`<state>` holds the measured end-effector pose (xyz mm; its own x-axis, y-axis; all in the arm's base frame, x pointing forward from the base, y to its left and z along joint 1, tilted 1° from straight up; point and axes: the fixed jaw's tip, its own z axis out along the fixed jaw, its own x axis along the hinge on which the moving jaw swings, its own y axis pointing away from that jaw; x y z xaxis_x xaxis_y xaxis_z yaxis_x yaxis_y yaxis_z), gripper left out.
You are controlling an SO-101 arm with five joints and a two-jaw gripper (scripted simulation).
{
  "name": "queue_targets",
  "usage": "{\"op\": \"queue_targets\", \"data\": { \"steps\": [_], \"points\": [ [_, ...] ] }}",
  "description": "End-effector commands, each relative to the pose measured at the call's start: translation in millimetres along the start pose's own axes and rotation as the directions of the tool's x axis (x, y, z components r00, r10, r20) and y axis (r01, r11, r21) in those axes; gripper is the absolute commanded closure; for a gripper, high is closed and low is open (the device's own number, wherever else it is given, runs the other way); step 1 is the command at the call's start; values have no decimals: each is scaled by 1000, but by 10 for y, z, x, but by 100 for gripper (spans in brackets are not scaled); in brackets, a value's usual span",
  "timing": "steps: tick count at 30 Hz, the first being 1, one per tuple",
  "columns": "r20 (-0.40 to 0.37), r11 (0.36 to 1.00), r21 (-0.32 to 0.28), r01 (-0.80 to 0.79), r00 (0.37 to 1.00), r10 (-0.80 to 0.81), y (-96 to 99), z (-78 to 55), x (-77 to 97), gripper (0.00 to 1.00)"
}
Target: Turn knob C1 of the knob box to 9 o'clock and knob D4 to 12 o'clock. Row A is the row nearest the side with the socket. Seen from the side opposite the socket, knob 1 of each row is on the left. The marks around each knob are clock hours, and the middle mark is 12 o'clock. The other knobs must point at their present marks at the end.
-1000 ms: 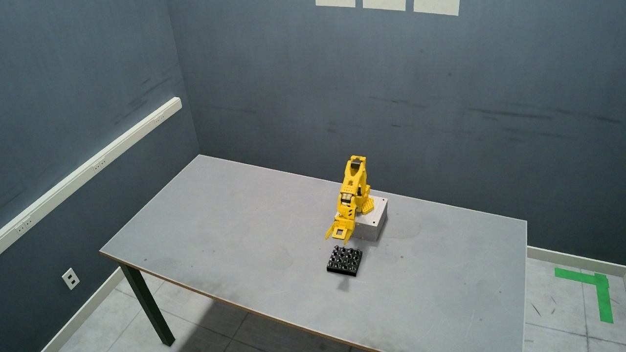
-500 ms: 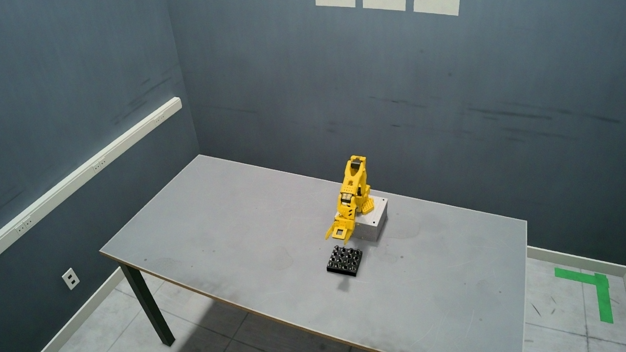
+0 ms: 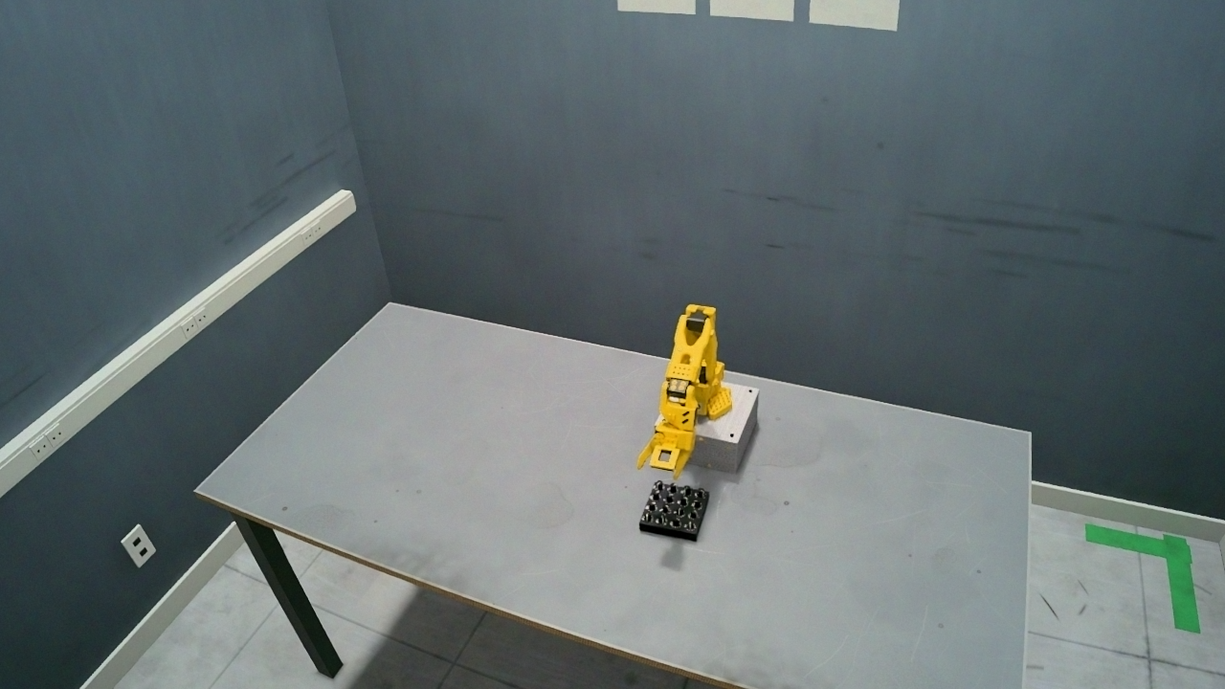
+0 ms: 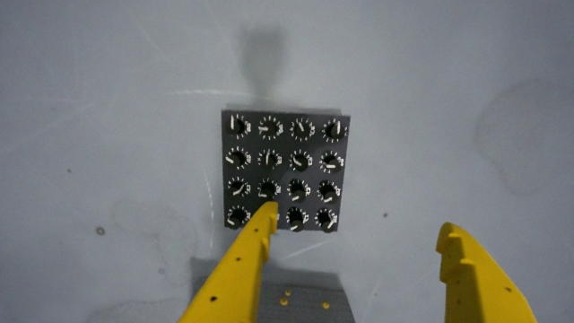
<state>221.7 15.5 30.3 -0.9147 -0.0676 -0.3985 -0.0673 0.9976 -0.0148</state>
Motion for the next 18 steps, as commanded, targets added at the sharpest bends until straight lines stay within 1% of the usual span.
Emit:
{"op": "queue_targets", "data": {
  "steps": [1,5,7,13,16,18],
  "points": [
    [-84,1000,-4,0,996,0,6,65,134,60],
    [-186,1000,-7,-1,982,0,12,130,302,60],
    [-186,1000,-7,-1,982,0,12,130,302,60],
    [-328,1000,-12,-2,945,-2,21,194,543,60],
    [-370,1000,-14,-3,929,-2,23,207,619,60],
    [-386,1000,-14,-3,923,-3,24,211,647,60]
  ]
}}
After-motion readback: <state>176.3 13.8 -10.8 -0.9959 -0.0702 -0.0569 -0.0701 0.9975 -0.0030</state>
